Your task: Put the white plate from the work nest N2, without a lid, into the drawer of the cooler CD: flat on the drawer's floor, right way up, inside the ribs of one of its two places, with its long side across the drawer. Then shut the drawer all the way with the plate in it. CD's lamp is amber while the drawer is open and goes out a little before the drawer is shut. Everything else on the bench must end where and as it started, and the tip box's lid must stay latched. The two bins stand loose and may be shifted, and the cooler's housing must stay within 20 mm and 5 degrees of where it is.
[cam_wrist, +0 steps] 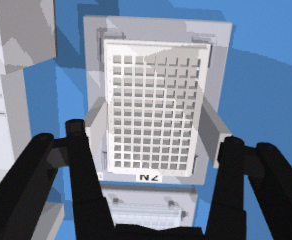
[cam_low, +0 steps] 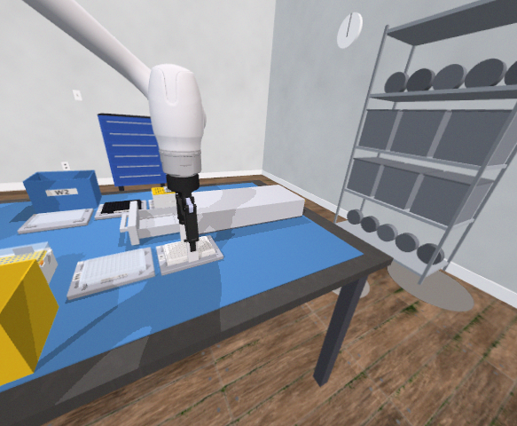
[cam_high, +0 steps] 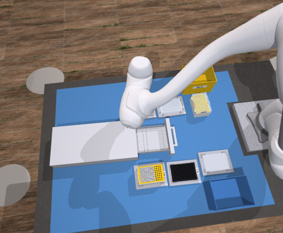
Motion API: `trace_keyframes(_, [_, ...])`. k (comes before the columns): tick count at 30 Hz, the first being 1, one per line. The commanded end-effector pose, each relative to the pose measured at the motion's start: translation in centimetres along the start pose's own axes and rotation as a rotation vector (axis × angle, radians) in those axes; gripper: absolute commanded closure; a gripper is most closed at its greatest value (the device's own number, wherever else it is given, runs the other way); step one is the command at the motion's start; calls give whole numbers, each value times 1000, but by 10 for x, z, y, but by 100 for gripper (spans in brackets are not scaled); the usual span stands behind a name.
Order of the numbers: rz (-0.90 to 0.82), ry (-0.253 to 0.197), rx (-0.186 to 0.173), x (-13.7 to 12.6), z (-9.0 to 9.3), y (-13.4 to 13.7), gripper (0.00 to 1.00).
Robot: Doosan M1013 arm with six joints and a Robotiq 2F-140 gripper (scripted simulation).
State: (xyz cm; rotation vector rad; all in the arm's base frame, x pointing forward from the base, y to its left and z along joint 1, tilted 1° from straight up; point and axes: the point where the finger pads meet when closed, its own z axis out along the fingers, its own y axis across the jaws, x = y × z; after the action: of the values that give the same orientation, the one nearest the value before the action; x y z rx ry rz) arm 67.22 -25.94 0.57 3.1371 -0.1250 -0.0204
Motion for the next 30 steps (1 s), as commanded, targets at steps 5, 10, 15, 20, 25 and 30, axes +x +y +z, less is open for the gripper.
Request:
trace_keyframes(5, [0, 0, 0, 0, 0, 0, 100])
trace_keyframes(10, [0, 0, 0, 0, 0, 0, 100])
trace_keyframes(15, [0, 0, 0, 0, 0, 0, 100])
trace_keyframes(20, [0, 0, 0, 0, 0, 0, 100])
trace_keyframes(25, [0, 0, 0, 0, -2, 0, 100])
trace_keyframes(30, [0, 0, 0, 0, -3, 0, 100])
